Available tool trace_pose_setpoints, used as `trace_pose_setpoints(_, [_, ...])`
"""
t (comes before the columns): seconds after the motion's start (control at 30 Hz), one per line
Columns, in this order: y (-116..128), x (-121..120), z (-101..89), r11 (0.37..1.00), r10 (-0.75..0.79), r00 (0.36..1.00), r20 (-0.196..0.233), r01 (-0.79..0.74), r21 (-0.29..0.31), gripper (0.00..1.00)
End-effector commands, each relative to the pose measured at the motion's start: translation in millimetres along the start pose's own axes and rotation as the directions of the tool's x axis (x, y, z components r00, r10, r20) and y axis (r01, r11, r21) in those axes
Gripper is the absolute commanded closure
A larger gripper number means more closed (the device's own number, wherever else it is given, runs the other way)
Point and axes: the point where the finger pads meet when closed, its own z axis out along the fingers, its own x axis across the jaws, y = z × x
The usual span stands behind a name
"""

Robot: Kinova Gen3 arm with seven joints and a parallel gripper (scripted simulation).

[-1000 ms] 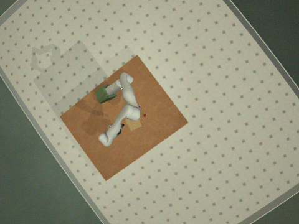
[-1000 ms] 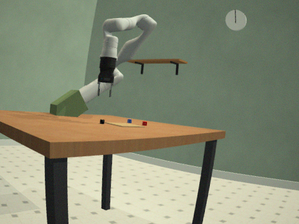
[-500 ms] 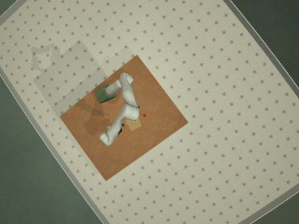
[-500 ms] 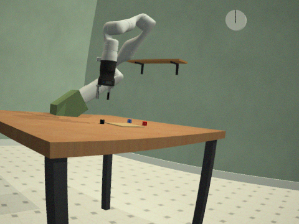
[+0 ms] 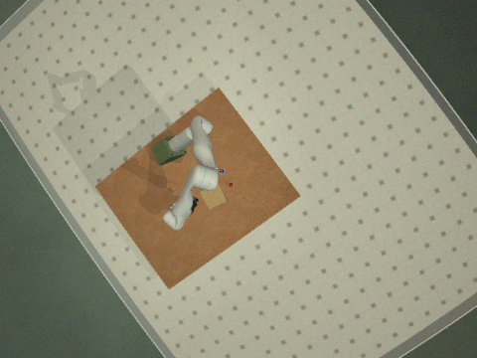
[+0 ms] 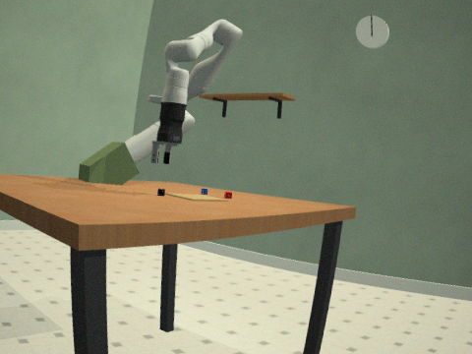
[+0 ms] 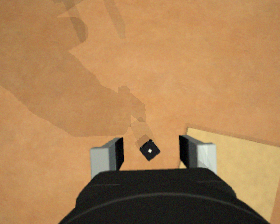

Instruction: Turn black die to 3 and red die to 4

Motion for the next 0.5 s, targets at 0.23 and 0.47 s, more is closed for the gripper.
trace_pose_setpoints(0.23, [5.9, 0.1, 8.2, 0.94, -0.342, 0.94, 0.009, 0.342, -0.012, 0.0])
trace_pose_setpoints(0.47, [10.1, 0.3, 11.6, 0.88, -0.475, 0.88, 0.015, 0.475, -0.013, 0.0])
